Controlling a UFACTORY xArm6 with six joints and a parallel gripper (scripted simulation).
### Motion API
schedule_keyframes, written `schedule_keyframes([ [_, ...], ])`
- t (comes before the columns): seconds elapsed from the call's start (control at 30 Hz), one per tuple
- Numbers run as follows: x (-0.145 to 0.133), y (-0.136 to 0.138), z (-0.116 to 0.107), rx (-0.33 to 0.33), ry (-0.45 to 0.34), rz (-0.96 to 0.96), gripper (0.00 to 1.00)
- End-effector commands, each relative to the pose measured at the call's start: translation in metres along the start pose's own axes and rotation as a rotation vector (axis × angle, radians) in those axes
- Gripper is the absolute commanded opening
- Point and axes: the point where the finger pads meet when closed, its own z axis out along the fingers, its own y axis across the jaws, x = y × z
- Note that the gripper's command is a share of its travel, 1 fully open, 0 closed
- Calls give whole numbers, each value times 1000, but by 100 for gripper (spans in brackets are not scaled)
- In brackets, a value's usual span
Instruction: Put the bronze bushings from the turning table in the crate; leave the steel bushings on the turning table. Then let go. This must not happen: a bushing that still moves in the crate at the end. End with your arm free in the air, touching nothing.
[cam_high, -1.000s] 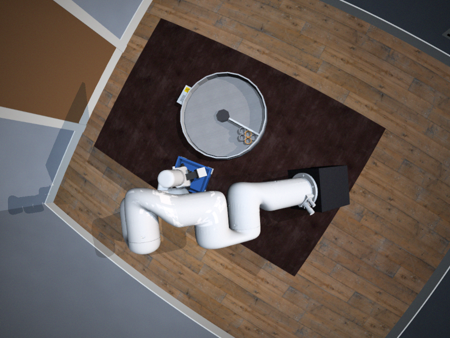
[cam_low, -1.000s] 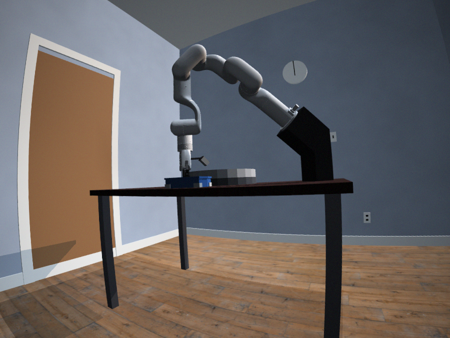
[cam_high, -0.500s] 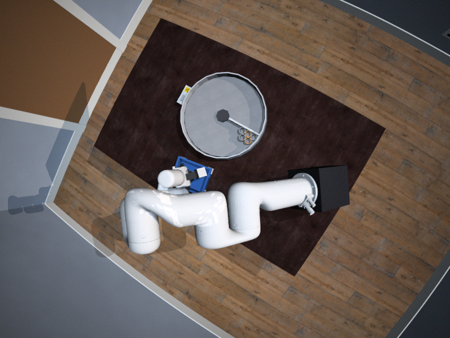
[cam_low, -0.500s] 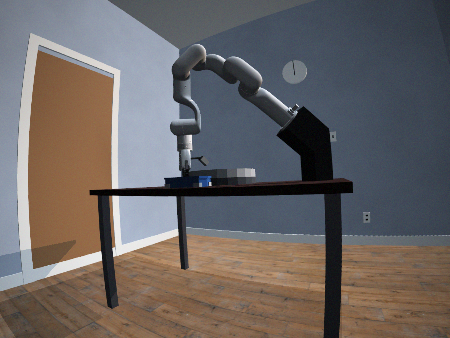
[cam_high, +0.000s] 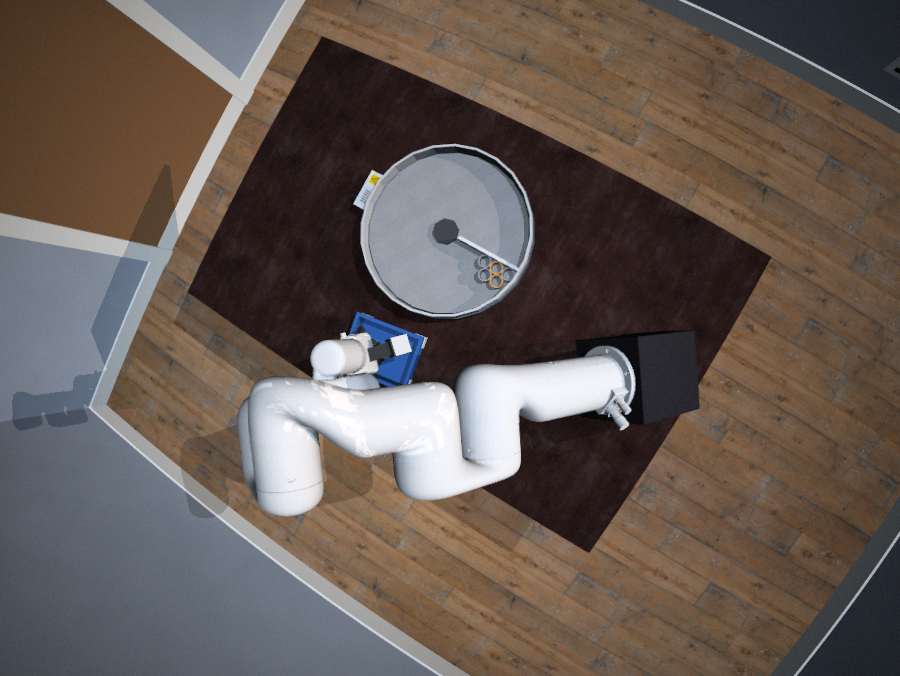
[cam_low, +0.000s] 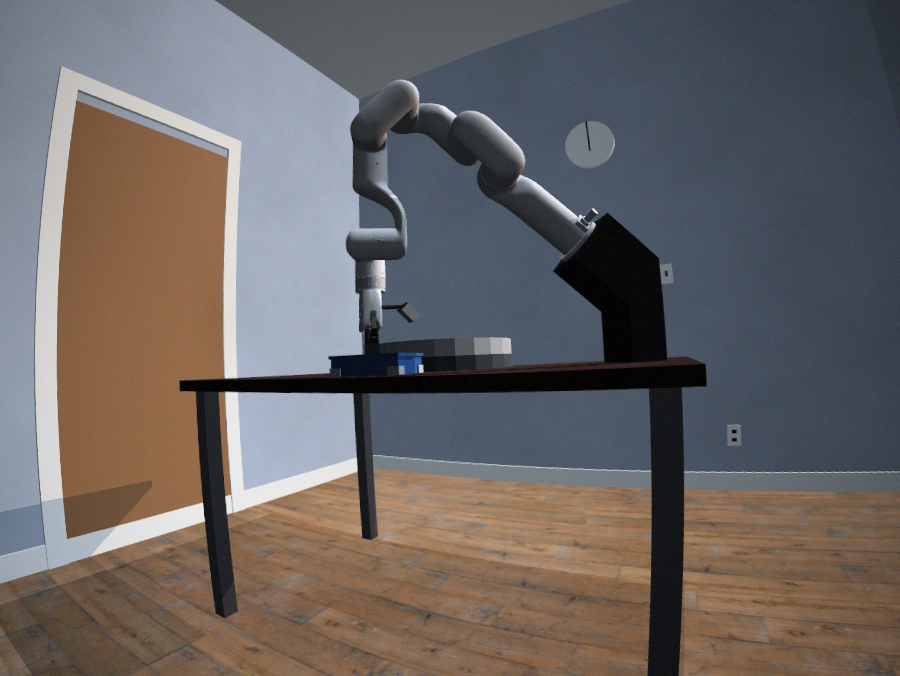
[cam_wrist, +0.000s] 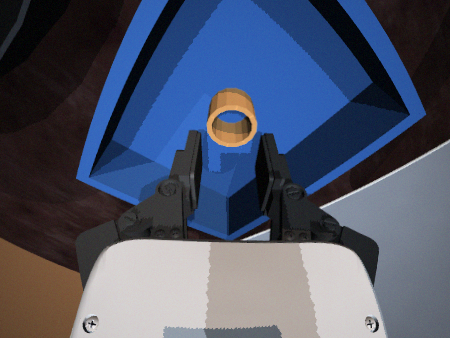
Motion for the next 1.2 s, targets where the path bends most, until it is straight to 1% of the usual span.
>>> schedule_keyframes([
  [0.0,-1,0,-12,-2,9,1,41],
  [0.47,-2,0,-68,-2,9,1,41],
  [0.53,-2,0,-68,-2,9,1,41],
  [0.73,-2,0,-79,-2,9,1,41],
  [1.17,-2,0,-80,-2,9,1,41],
])
